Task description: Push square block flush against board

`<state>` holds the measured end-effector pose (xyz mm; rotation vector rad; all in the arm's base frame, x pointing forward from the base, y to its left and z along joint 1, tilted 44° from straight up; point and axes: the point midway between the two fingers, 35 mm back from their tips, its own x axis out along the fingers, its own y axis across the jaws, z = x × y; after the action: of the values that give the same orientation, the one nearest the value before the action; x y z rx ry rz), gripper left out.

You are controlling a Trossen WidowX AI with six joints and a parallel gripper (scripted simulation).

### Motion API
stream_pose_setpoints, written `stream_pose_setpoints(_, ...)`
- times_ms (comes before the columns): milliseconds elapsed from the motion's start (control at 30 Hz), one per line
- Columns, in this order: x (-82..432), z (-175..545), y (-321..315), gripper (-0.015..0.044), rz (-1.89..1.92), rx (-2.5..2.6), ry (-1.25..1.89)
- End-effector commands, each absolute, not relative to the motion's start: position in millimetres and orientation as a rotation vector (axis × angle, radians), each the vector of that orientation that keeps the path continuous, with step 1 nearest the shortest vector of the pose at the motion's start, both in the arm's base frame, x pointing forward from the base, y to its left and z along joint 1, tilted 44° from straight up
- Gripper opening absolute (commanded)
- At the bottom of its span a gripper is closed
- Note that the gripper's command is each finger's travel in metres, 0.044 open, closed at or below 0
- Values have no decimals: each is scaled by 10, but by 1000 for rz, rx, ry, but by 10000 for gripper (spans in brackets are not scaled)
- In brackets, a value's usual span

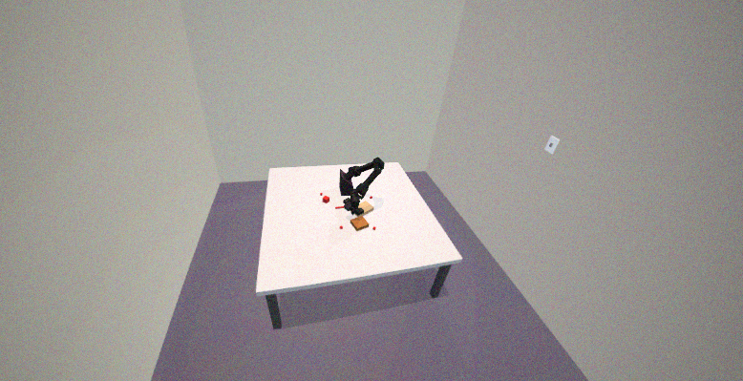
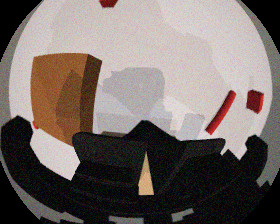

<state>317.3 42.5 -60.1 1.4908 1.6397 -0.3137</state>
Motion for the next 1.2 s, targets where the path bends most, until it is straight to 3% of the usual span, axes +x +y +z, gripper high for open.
stream_pose_setpoints(0, 3216, -626, 378, 0, -306, 1493, 1637)
stream_pose_setpoints(700, 3358, -819, 149, 0, -305, 1492, 1636)
stream_pose_setpoints(867, 3283, -416, -178, 0, -307, 1491, 1635)
stream_pose_setpoints(1167, 3285, -344, -149, 0, -237, 1423, 1628)
